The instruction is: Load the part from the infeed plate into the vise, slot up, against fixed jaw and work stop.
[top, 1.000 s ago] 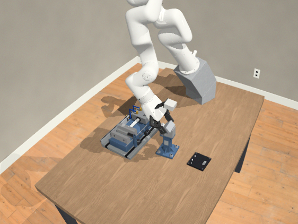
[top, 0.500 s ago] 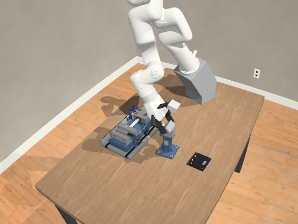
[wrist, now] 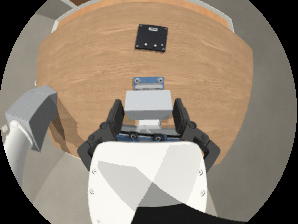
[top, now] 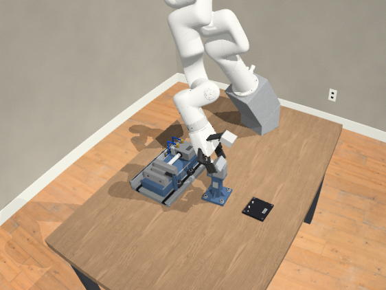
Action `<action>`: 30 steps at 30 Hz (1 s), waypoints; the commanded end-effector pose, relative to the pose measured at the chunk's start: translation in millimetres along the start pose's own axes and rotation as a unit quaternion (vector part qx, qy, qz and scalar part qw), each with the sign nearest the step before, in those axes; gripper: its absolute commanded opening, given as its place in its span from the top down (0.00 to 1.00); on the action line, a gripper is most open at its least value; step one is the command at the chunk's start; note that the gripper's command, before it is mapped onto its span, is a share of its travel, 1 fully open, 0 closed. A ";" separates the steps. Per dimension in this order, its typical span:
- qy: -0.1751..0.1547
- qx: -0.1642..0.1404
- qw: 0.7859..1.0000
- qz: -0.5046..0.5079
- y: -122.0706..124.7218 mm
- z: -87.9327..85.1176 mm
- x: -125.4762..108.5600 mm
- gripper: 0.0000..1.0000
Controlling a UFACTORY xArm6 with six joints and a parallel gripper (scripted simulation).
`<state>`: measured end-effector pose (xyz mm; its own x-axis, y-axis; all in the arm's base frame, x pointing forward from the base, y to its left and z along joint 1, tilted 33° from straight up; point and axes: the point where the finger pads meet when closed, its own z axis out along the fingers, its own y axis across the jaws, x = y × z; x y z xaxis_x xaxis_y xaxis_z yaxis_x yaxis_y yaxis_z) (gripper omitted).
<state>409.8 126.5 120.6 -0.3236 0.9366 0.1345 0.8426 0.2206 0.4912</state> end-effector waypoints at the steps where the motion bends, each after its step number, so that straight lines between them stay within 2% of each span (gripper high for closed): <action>1: -0.019 0.006 1.000 0.000 0.7 -0.5 0.1 0.11; 30: -0.064 0.005 0.998 0.000 1.9 -0.6 1.7 0.11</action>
<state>409.8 127.9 120.9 -0.2858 0.9566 0.0573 0.8407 0.2215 0.4942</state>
